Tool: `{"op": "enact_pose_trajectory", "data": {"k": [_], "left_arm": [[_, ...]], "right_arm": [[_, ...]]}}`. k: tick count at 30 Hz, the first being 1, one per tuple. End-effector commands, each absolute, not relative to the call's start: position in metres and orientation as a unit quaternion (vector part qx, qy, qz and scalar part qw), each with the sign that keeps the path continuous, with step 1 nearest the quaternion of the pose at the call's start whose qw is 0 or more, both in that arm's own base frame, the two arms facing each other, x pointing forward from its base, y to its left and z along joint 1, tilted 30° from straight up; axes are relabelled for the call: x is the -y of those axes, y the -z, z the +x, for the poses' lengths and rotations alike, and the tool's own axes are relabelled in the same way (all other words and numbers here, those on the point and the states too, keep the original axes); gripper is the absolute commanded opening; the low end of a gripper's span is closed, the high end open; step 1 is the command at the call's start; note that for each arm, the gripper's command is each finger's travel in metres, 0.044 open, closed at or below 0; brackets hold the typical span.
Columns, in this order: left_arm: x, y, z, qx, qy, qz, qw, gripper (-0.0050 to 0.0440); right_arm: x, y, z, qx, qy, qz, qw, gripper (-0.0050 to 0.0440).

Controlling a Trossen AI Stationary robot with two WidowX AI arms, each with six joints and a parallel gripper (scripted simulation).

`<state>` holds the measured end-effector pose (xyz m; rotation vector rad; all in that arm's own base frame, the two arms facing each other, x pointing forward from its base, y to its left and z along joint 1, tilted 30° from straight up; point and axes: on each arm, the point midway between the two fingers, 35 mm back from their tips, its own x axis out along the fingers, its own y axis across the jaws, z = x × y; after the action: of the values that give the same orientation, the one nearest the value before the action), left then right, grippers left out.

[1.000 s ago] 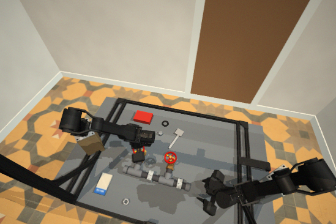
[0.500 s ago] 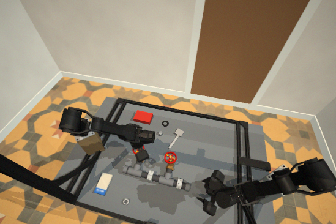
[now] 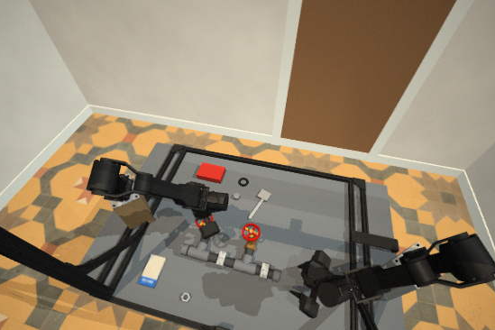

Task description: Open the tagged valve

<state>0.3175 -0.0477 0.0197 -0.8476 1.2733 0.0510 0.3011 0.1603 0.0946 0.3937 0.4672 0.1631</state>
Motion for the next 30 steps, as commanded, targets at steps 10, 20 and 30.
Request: {"op": "enact_pose_trajectory", "data": {"k": [10,20,30], "left_arm": [[0.0479,-0.0198,0.3175,-0.557,0.152,-0.149,0.803,0.04],[0.0481,-0.0199,0.3174,-0.489,0.309,0.092,0.811,0.04],[0.0481,-0.0199,0.3174,-0.407,0.412,0.273,0.768,0.04]], "right_arm": [[-0.1603,-0.0946,0.3011,-0.23,-0.08,0.194,0.95,0.04],[-0.1603,-0.0946,0.3011,-0.23,-0.08,0.194,0.95,0.04],[-0.1603,-0.0946,0.3011,-0.23,-0.08,0.194,0.95,0.04]]}}
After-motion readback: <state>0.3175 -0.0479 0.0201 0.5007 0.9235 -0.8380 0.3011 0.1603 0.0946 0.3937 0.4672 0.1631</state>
